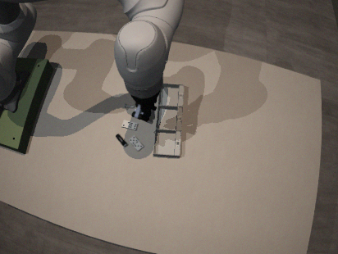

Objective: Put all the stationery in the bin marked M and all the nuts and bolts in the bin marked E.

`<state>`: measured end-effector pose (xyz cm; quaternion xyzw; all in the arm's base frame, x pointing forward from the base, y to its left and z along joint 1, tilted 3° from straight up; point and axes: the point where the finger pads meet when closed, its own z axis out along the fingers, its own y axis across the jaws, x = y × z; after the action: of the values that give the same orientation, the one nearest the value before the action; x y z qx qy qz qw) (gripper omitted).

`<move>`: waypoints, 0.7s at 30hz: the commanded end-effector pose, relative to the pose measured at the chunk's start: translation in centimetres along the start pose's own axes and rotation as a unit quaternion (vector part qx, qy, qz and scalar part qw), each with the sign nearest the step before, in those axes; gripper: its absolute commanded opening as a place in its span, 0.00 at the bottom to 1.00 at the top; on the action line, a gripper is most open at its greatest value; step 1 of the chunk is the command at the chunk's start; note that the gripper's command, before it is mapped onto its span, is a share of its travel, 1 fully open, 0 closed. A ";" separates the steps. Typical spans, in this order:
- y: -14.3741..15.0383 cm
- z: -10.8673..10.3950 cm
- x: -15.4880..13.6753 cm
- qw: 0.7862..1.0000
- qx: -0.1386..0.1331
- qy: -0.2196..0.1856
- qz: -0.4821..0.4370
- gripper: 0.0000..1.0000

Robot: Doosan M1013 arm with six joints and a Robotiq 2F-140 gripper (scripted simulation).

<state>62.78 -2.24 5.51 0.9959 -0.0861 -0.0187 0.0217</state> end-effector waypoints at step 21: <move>1.5 8.1 6.5 1.000 0.000 0.000 0.000 0.05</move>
<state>68.57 -5.09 -2.27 0.9959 -0.0861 -0.0188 0.0216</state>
